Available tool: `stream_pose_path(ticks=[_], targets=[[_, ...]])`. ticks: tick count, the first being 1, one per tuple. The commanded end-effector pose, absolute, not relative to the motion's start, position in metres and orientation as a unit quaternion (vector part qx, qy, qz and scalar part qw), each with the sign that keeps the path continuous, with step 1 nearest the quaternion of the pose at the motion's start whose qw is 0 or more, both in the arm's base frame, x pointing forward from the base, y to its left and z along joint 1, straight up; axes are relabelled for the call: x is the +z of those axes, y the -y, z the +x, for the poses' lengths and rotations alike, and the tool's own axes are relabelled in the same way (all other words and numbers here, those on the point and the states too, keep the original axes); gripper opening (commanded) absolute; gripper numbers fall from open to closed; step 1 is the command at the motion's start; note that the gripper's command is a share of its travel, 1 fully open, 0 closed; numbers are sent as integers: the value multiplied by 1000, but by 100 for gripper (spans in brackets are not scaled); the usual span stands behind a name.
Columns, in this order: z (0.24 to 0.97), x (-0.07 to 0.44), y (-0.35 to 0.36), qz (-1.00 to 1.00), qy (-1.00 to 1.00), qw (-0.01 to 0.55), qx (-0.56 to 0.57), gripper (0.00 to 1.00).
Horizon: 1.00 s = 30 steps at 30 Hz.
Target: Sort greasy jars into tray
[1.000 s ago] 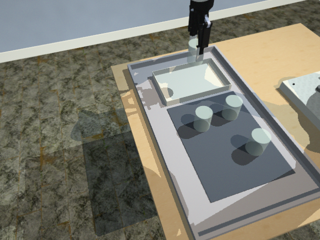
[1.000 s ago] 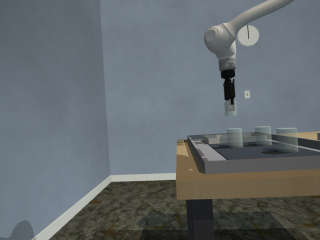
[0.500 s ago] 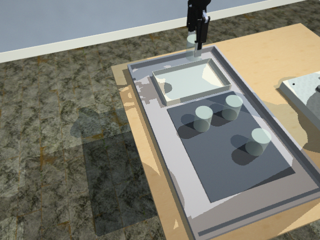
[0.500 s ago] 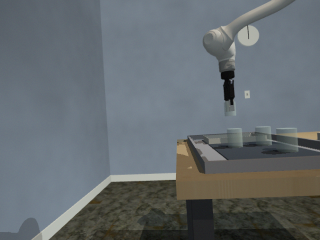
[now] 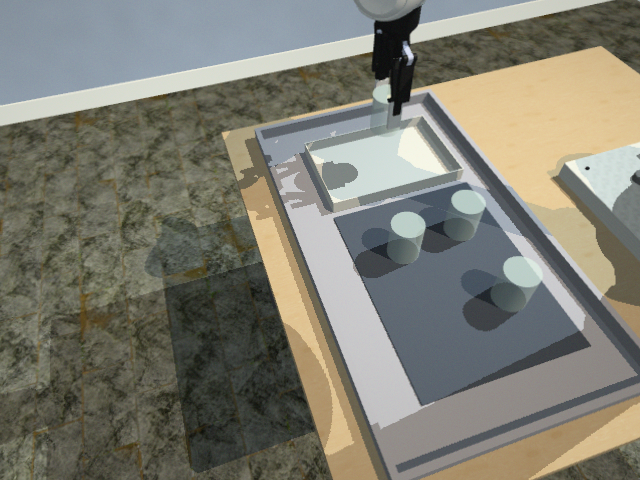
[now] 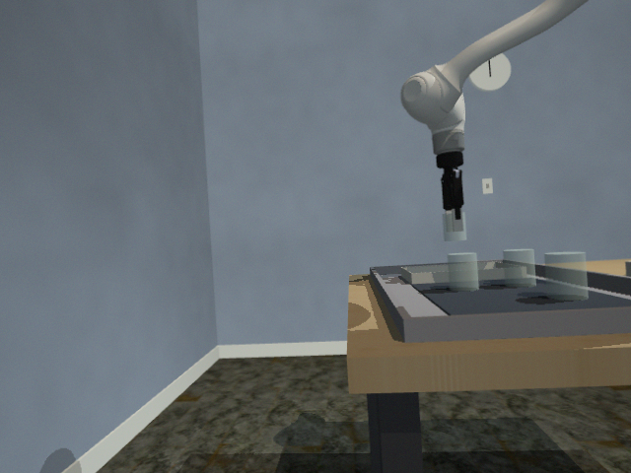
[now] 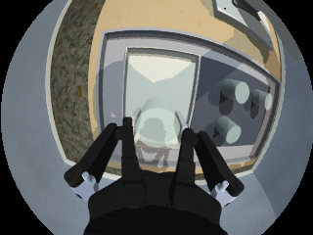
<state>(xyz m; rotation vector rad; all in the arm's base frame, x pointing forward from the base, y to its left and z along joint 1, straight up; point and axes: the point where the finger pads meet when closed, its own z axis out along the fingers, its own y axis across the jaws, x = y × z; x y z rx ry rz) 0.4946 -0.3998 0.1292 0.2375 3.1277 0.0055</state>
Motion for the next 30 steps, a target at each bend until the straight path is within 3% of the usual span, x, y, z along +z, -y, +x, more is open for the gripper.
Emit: stream_pose_path(ticks=[1,30], targets=[[495,126,400,76,-997,3,2,0],[495,56,400,76,-997,3,2,0]])
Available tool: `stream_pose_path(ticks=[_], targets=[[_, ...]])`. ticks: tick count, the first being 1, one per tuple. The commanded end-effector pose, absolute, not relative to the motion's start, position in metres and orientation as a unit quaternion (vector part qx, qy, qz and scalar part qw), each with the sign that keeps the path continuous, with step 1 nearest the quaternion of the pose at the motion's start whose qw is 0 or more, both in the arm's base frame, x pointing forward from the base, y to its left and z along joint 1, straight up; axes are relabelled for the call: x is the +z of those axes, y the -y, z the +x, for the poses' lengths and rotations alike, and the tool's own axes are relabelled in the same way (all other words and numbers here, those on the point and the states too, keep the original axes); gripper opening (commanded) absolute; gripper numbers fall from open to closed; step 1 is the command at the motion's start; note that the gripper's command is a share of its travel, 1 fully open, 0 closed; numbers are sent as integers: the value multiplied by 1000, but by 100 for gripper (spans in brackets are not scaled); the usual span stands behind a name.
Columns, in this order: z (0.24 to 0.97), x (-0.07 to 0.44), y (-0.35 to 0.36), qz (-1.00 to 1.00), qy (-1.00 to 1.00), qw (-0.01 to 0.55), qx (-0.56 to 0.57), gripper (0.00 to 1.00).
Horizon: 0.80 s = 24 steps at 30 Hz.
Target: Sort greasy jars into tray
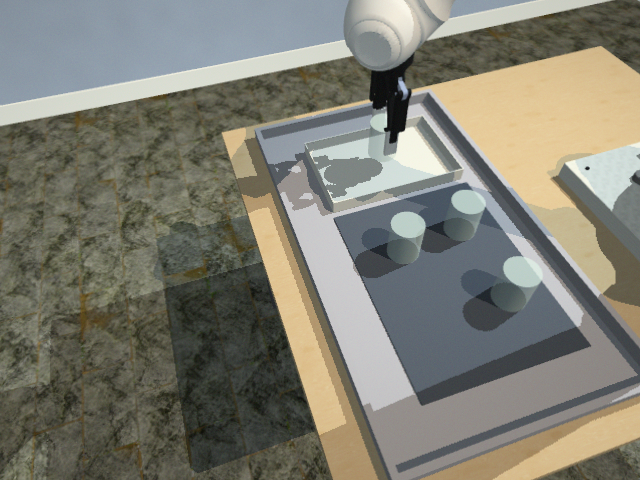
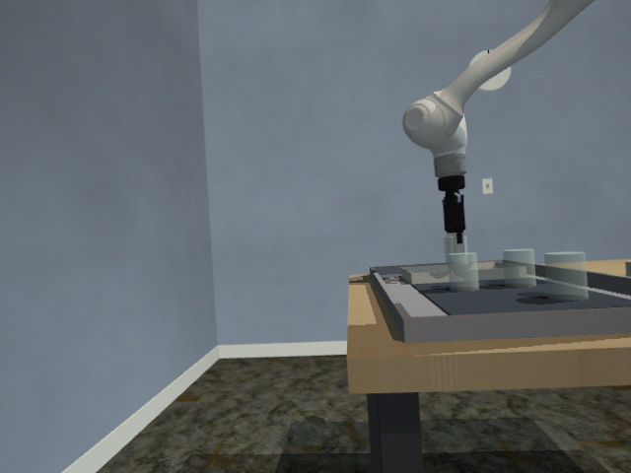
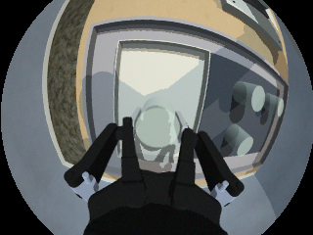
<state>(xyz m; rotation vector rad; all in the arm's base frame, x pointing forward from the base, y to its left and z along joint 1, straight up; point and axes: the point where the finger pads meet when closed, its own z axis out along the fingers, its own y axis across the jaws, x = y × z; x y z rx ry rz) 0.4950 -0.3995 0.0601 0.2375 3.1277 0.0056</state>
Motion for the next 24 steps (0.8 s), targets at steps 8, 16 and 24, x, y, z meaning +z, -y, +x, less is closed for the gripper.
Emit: stream_pose_path(ticks=[8,16,24], targets=[[495,49,400,76,-997,3,2,0],[495,39,399,76,-997,3,2,0],[495,31,399,76,-997,3,2,0]])
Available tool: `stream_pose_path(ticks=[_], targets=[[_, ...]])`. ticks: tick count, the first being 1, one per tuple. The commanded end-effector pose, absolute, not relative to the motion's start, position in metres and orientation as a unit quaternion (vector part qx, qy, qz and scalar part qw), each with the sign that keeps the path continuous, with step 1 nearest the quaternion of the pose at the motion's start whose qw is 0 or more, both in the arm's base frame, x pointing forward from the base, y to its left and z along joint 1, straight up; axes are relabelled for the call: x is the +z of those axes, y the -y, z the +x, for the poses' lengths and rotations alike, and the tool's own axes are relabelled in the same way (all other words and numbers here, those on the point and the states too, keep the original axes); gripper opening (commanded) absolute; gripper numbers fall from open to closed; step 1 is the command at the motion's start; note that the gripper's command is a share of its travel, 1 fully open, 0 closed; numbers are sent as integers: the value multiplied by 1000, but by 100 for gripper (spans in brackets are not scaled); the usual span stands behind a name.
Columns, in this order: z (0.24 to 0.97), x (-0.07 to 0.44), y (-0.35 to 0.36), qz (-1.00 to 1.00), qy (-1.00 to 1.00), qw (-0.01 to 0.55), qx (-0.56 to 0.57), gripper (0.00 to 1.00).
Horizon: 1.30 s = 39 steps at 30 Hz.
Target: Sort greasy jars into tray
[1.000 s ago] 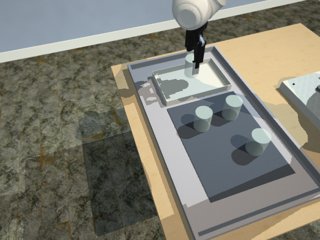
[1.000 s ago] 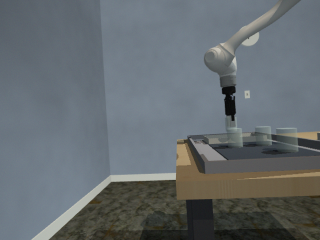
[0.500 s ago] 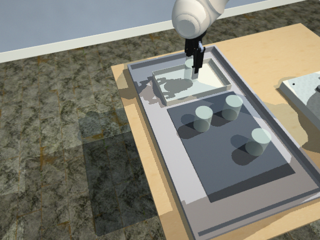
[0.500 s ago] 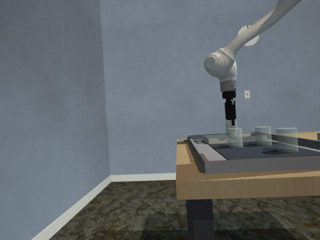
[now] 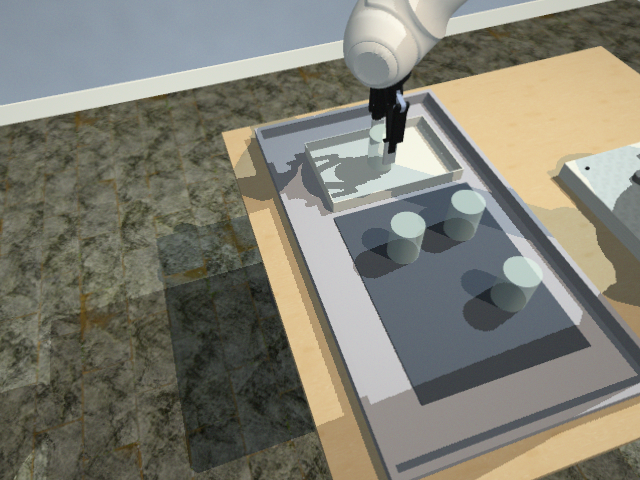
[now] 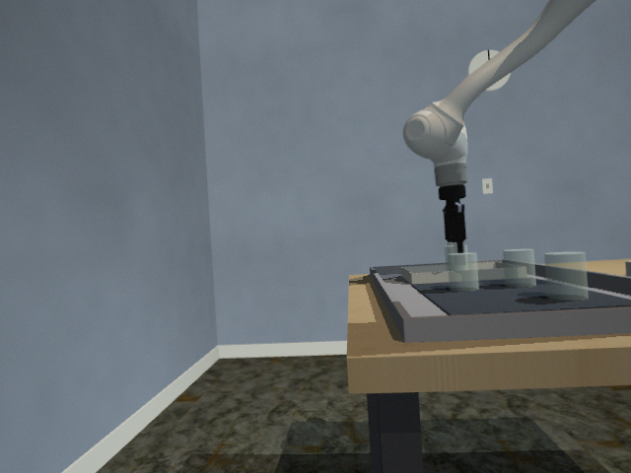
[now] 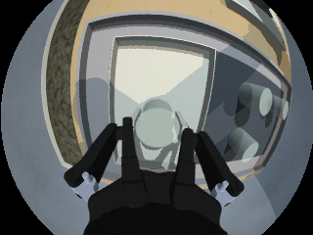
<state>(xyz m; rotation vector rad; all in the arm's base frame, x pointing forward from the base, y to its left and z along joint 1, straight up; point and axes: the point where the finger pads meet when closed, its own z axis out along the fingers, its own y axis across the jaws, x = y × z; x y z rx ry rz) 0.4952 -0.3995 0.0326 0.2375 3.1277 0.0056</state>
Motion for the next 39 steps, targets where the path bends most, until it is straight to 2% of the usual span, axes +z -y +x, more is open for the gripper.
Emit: stream_pose_path(ticks=[1,5,6,25,39], targets=[[495,29,399,76,-997,3,2,0],[495,28,399,76,-997,3,2,0],[495,28,399,76,-997,3,2,100],[495,28,399,76,-997,3,2,100],[495,75,400,76,-997,3,2,100]])
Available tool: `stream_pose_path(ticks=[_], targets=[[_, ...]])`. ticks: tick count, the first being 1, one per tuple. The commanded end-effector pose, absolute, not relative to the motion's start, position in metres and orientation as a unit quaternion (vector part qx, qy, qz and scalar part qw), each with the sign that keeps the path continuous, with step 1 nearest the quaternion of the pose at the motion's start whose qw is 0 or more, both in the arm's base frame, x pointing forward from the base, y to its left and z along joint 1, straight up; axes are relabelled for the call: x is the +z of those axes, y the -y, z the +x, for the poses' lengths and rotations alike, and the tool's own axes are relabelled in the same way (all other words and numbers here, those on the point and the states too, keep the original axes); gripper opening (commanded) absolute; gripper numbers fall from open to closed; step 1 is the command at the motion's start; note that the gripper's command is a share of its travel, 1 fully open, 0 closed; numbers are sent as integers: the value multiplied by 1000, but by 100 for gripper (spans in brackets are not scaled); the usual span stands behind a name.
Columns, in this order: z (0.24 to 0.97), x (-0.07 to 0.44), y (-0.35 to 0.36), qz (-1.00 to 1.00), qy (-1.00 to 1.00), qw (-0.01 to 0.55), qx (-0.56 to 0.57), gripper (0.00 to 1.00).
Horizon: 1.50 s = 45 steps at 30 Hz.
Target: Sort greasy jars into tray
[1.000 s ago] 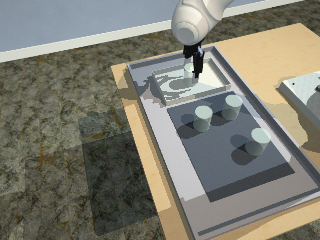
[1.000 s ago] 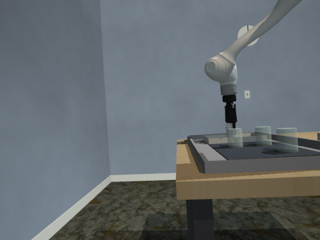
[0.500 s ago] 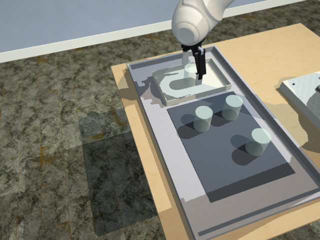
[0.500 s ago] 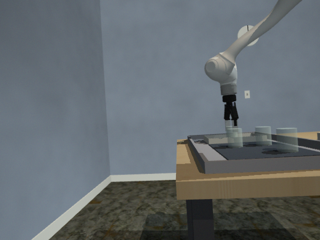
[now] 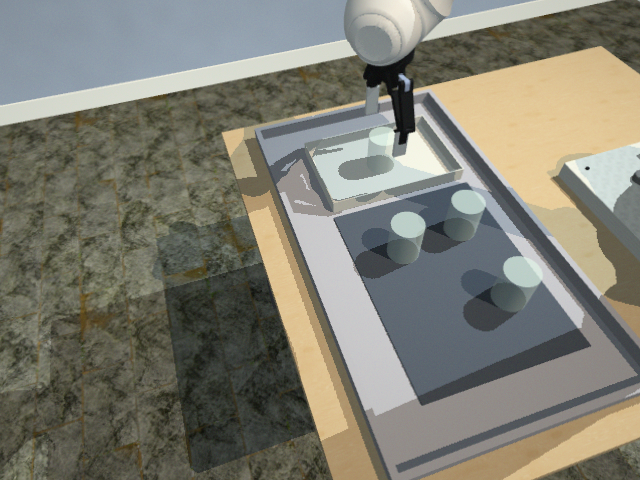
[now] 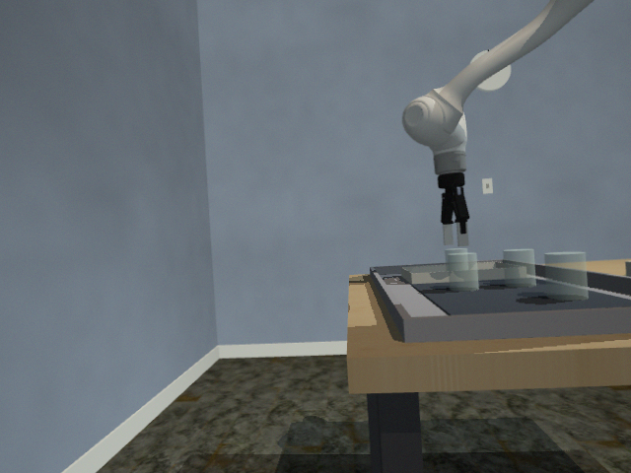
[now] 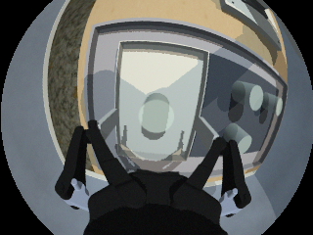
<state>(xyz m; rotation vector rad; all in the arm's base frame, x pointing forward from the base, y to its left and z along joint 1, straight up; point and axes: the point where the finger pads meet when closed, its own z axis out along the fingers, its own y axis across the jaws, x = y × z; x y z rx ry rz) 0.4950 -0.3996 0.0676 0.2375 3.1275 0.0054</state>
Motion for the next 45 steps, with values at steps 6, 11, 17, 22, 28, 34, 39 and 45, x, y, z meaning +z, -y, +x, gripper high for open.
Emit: stream_pose_path(ticks=[6,11,17,22,28,34,39,45], targets=[[495,99,400,76,-997,3,2,100],[495,110,400,76,-997,3,2,100],[495,134,400,76,-997,3,2,100],[495,142,400,76,-997,3,2,100],[495,142,400,76,-997,3,2,100],[495,142,400,76,-997,3,2,100],[495,142,400,76,-997,3,2,100],[495,142,400,76,-997,3,2,100]])
